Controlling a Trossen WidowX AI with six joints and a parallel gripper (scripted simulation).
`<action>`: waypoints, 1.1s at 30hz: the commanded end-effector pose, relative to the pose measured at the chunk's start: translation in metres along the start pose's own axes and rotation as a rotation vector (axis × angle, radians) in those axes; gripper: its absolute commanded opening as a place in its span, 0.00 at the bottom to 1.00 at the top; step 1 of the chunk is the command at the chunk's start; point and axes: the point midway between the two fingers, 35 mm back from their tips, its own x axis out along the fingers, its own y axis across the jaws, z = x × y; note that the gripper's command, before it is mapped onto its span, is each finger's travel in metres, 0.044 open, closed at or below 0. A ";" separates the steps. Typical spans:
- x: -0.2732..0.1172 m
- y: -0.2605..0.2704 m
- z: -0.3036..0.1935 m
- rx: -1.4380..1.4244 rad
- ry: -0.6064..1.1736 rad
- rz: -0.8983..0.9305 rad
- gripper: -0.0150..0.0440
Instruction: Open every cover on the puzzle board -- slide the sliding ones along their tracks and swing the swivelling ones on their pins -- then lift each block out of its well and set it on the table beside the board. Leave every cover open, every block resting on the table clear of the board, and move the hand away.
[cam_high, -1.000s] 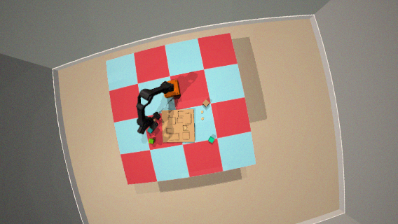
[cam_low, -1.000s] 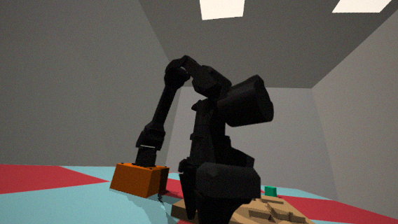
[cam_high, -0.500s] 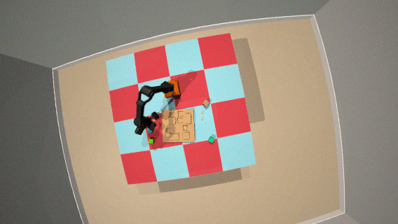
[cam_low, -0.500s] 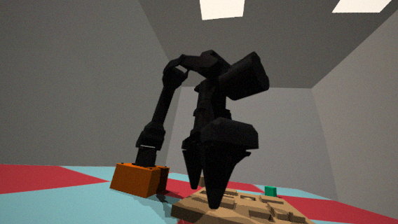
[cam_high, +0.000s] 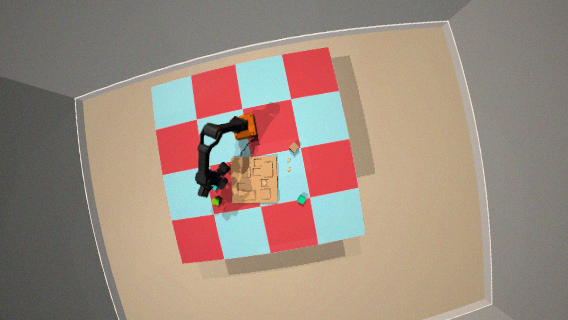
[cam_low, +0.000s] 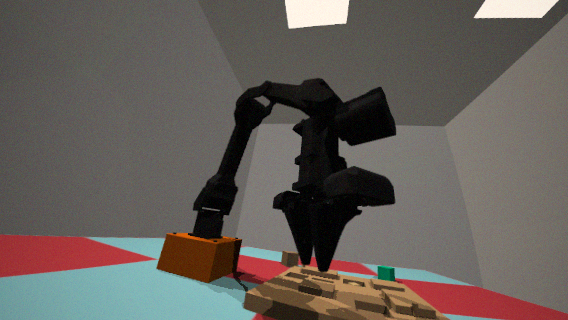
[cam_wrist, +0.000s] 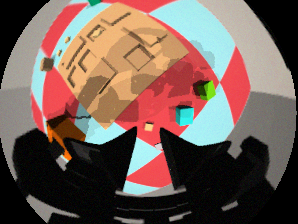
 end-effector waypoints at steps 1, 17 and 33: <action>0.000 0.001 0.014 0.106 0.000 0.001 0.38; -0.001 0.031 0.099 1.090 -0.007 0.006 0.25; -0.002 0.094 0.176 1.431 -0.001 0.023 0.25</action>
